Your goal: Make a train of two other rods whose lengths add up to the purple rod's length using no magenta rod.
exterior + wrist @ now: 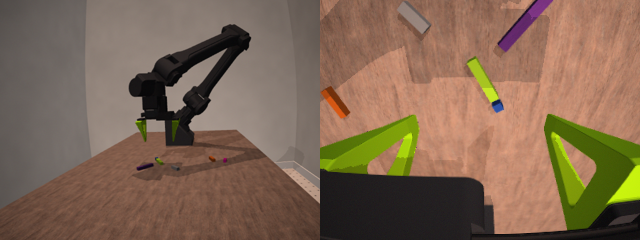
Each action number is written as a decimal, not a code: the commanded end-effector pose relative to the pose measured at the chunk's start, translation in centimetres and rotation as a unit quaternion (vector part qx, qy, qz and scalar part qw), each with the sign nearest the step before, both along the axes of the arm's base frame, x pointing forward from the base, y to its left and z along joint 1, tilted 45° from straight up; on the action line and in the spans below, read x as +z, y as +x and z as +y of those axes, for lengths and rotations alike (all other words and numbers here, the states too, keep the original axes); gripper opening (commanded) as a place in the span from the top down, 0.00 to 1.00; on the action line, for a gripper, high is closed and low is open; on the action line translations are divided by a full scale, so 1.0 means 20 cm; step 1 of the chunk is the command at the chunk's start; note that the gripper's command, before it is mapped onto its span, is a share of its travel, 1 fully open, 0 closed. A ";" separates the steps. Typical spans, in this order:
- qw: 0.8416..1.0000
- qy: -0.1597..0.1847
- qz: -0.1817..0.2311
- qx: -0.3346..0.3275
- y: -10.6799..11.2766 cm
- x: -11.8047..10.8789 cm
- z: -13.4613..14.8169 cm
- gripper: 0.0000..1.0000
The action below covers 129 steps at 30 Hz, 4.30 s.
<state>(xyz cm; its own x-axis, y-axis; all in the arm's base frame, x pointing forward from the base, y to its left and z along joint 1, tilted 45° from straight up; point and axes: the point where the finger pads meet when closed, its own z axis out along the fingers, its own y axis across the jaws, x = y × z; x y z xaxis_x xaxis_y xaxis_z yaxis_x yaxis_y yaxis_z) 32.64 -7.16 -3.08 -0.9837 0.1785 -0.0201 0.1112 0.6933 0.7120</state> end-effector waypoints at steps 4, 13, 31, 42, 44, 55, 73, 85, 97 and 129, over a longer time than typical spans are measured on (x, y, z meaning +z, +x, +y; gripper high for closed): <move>1.000 0.000 0.002 0.003 0.01 -0.02 0.03 0.00; 1.000 0.000 0.002 0.003 0.01 -0.02 0.03 0.00; 0.994 -0.014 -0.076 0.082 0.02 -0.02 0.03 0.00; 0.979 -0.033 -0.142 0.139 0.09 -0.01 -0.01 0.00; 0.979 -0.033 -0.142 0.139 0.09 -0.01 -0.01 0.00; 0.963 -0.047 -0.190 0.183 0.12 -0.01 -0.02 0.00; 0.963 -0.047 -0.190 0.183 0.12 -0.01 -0.02 0.76; 0.963 -0.047 -0.190 0.183 0.12 -0.01 -0.02 0.76; 0.965 -0.046 -0.188 0.180 0.12 -0.02 -0.02 0.76; 0.970 -0.031 -0.168 0.174 0.05 -0.17 0.16 0.76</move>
<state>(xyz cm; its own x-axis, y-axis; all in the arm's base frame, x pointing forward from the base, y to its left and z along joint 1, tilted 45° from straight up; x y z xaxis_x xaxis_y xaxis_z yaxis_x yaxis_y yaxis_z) 33.61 -4.97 -5.65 -0.9150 -0.1763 -0.3630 -0.3770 0.6945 0.6128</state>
